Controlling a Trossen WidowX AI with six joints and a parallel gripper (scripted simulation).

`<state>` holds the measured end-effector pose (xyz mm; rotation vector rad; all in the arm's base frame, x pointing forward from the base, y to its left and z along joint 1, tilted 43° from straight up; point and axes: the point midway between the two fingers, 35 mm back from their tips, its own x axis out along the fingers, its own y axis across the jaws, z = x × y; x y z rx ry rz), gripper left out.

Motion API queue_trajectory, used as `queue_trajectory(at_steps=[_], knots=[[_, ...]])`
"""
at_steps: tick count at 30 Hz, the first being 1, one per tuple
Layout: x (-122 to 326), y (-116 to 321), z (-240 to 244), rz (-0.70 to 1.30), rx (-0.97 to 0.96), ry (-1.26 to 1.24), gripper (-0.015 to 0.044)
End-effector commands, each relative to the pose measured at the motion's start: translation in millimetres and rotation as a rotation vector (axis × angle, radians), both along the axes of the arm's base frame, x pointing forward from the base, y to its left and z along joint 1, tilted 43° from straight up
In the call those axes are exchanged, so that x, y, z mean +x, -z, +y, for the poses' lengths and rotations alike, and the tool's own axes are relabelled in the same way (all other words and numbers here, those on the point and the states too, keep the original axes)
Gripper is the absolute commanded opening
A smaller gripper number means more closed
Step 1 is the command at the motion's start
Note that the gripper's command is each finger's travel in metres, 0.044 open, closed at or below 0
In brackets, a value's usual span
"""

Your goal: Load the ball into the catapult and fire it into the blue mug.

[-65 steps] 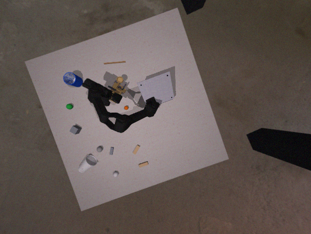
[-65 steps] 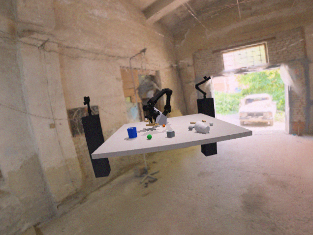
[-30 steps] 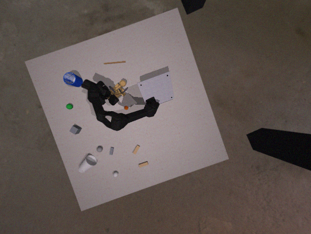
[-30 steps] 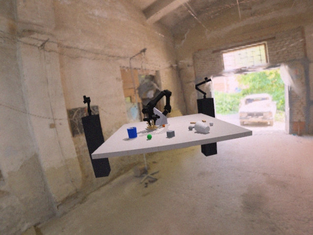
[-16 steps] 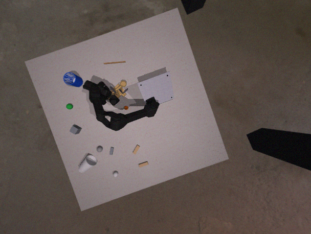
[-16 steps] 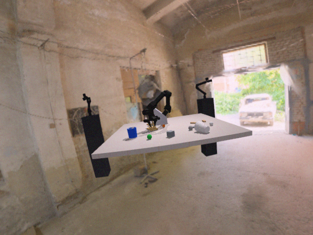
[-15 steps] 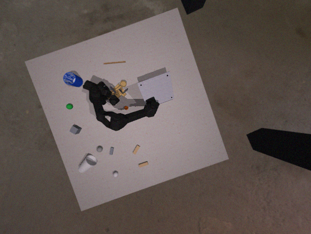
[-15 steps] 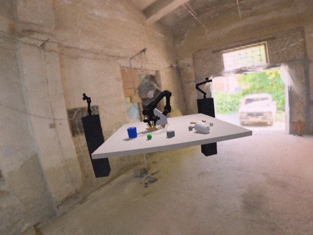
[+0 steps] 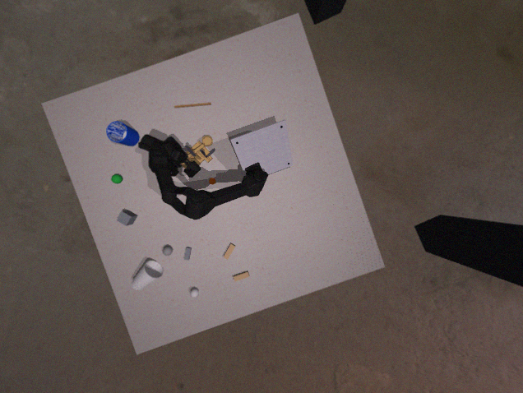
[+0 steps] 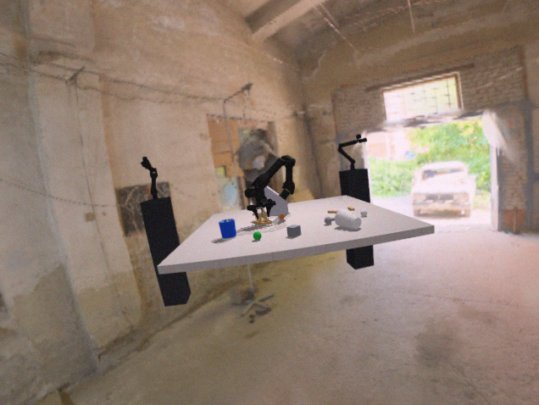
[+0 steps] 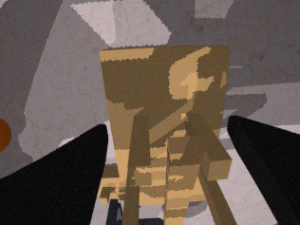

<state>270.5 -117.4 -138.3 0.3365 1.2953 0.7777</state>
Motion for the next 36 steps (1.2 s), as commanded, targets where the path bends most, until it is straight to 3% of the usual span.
queue_trajectory(at_steps=[1,4,7,8,16,21,36], knots=[[0.8,-24.8,-28.1,-0.008,-0.013,0.004,0.044],[-5.6,-61.5,-59.7,-0.006,-0.012,0.004,0.044],[-7.8,-70.1,-66.2,-0.005,-0.011,0.004,0.044],[-5.4,-54.1,-55.7,-0.002,-0.006,0.011,0.044],[-8.7,-66.7,-62.5,-0.008,-0.015,0.014,0.044],[-4.4,-33.8,-32.6,-0.009,-0.013,0.014,0.044],[-2.2,-20.4,-20.8,-0.009,-0.013,0.015,0.044]])
